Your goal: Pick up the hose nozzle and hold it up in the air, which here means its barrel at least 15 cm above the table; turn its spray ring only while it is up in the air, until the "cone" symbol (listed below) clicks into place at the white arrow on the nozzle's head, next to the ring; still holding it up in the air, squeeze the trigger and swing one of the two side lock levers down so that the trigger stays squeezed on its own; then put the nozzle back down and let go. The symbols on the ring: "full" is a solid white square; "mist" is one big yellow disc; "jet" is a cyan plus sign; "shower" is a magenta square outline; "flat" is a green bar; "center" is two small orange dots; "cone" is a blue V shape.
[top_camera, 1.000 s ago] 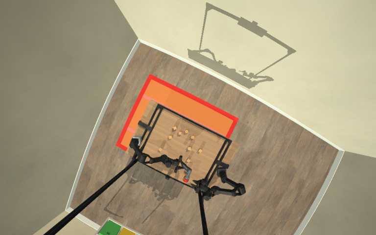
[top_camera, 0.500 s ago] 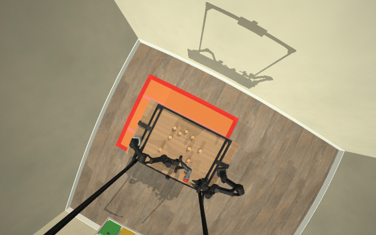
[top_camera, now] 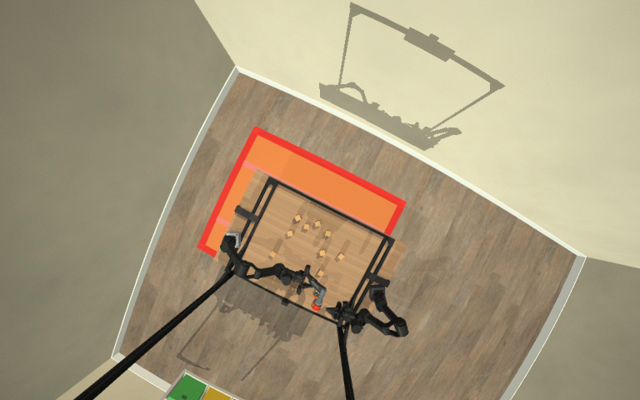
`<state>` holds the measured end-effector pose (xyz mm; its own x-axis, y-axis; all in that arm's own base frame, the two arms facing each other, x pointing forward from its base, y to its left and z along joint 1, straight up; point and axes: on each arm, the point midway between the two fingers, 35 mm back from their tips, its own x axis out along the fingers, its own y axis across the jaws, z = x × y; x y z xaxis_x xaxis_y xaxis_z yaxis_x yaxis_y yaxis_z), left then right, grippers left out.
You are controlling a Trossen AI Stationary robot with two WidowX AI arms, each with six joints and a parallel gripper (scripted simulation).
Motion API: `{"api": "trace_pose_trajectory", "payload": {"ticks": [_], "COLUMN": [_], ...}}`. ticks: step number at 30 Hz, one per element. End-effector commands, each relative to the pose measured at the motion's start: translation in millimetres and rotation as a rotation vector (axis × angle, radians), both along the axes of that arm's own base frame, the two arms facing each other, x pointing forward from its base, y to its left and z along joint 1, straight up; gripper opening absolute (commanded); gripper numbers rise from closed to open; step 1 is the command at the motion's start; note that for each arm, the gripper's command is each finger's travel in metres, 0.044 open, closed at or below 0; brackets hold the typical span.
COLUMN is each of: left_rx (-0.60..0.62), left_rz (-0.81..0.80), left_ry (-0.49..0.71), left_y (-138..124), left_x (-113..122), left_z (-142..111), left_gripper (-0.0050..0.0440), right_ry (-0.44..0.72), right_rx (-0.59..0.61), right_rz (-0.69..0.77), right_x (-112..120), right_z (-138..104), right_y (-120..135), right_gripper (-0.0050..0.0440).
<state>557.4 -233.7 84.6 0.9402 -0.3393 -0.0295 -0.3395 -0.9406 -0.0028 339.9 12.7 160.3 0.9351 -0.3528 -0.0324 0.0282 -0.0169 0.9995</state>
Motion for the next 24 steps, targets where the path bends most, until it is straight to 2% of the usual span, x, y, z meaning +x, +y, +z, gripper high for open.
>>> {"api": "trace_pose_trajectory", "payload": {"ticks": [1,15,21,23,24], "left_rx": [-0.009,-0.009,-0.009,-0.009,-0.009], "left_rz": [0.001,0.001,0.001,0.001,0.001], "left_ry": [-0.018,-0.018,-0.018,-0.018,-0.018], "left_y": [0.2,0.2,0.2,0.2,0.2], "left_x": [1.5,1.5,1.5,1.5,1.5], "left_z": [6.4,6.4,6.4,6.4,6.4], "left_gripper": [0.0,0.0,0.0,0.0,0.0], "right_ry": [-0.028,-0.028,-0.029,-0.029,-0.029], "right_rx": [-0.017,-0.017,-0.012,-0.012,-0.012], "right_rz": [-0.004,-0.004,-0.002,-0.002,-0.002], "right_x": [-4.1,-4.1,-3.8,-3.8,-3.8], "right_z": [-2.6,-2.6,-2.3,-2.3,-2.3], "right_y": [-1.9,-1.9,-1.5,-1.5,-1.5], "right_gripper": [0.0,0.0,0.0144,0.0144,0.0168]}}
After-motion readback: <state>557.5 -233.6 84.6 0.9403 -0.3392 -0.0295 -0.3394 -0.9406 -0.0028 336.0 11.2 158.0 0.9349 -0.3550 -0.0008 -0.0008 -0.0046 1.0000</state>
